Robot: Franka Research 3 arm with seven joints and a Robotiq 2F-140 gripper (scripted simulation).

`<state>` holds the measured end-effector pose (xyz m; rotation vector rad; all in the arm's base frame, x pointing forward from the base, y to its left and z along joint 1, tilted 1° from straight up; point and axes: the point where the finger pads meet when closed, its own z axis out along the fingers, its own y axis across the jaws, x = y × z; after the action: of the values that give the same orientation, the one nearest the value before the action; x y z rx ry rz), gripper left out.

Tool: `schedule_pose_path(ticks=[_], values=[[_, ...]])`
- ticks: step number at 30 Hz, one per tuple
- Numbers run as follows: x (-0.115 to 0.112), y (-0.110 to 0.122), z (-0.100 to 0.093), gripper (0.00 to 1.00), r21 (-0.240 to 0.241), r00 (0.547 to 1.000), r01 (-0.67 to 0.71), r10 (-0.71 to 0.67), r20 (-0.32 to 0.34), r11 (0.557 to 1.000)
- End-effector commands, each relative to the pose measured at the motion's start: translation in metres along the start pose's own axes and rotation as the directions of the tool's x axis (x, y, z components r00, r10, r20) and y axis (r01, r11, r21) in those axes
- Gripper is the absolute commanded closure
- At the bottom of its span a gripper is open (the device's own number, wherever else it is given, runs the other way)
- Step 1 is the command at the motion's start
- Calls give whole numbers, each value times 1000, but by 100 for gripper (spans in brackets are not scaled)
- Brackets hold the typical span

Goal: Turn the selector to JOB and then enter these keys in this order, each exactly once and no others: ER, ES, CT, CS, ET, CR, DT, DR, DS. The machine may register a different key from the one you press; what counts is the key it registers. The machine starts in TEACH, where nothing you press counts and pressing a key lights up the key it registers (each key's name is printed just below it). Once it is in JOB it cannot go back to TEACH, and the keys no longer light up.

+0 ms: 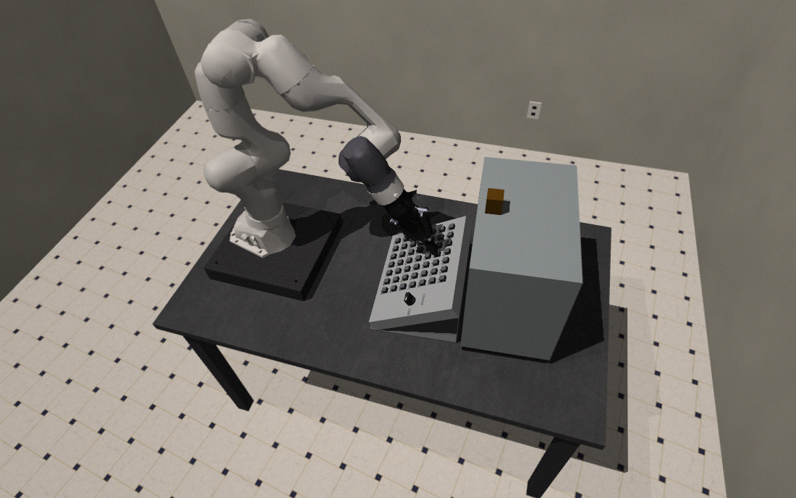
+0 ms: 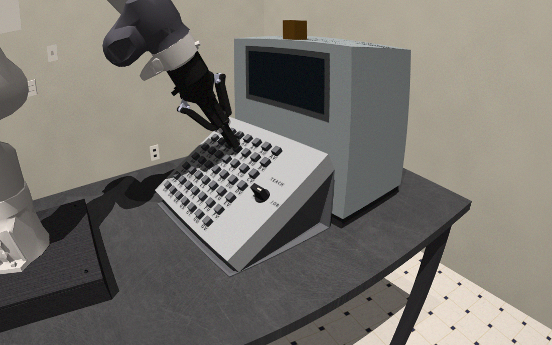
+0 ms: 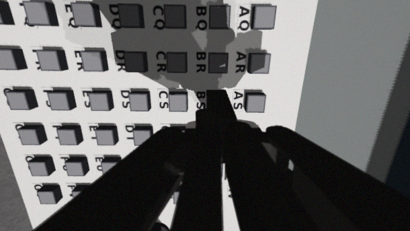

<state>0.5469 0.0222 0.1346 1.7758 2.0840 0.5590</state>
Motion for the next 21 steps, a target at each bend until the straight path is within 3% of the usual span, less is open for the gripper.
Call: schedule_pose_path(ticks=[1, 21], values=[[0, 1, 0, 90, 0, 1000, -21, 21, 3, 1000], [0, 1, 2, 90, 0, 1000, -21, 21, 3, 1000]])
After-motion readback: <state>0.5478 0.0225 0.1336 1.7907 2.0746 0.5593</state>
